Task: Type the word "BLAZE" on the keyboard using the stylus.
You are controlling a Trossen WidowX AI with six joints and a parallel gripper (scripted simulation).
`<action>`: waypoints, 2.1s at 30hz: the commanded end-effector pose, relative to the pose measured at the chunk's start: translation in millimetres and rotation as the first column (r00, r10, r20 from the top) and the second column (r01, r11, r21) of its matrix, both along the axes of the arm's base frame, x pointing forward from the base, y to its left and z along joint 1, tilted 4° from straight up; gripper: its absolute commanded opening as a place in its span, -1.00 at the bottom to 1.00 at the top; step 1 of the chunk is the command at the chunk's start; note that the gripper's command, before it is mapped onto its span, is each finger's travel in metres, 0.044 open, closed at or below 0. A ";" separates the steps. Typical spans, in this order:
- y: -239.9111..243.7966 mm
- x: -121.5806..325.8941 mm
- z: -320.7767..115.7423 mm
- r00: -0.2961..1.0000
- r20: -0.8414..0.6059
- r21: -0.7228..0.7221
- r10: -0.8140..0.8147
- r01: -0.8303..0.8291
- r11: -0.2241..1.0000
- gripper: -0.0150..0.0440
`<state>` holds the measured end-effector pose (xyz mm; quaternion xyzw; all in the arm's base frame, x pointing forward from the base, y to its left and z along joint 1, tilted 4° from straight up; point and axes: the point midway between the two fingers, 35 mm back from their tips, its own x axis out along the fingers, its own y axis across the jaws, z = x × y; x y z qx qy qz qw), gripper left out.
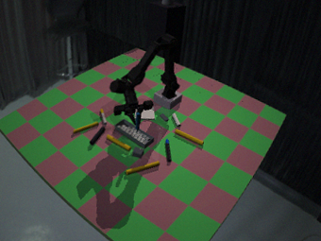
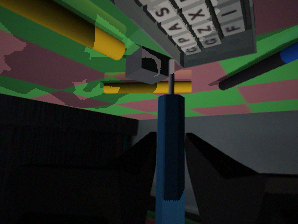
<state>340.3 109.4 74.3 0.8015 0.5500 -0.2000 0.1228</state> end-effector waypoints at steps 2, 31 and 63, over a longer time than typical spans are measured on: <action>11.7 -0.2 5.8 1.000 0.007 0.012 -0.008 0.008 1.000 -0.49; 12.5 -0.9 -14.7 1.000 0.005 0.009 -0.006 0.006 1.000 -0.49; 11.6 1.2 -21.9 1.000 0.005 0.009 -0.006 0.006 1.000 -0.22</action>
